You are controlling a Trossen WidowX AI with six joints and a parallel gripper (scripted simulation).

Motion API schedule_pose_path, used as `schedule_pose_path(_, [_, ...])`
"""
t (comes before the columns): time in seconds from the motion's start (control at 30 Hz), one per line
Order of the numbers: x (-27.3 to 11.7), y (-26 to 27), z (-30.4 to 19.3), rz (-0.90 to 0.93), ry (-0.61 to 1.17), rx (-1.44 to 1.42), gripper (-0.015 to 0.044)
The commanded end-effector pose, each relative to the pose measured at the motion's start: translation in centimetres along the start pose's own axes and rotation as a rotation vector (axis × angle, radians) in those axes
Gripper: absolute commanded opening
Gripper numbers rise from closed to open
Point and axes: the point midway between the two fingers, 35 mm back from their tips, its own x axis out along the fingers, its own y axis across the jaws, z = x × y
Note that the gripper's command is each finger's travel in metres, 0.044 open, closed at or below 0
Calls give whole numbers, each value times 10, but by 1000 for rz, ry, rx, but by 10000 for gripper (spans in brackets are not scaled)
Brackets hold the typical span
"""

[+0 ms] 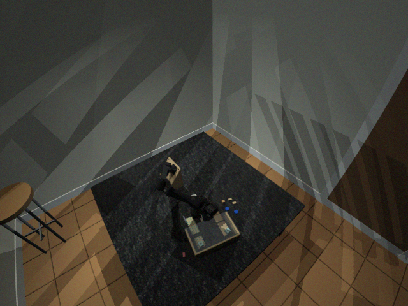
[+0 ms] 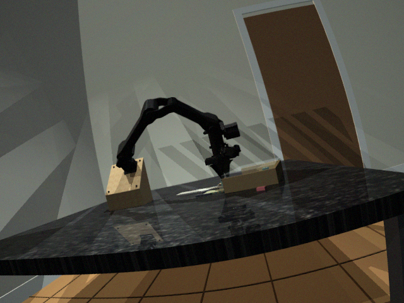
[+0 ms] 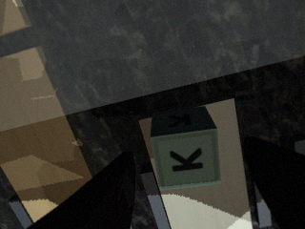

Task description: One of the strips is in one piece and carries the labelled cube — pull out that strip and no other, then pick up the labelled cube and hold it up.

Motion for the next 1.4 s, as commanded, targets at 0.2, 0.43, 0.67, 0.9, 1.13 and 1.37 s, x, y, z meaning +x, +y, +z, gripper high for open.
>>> schedule_pose_path(0.2, [19,1,-5,-9,7,-18,250])
schedule_pose_path(0.43, [26,1,-5,-10,7,-18,250])
schedule_pose_path(0.67, [24,0,-3,-5,4,-6,197])
schedule_pose_path(0.9, [24,0,-3,-5,4,-6,112])
schedule_pose_path(1.13, [17,-2,-11,-5,5,-9,0])
schedule_pose_path(1.37, [-3,-9,-36,-6,8,-15,0])
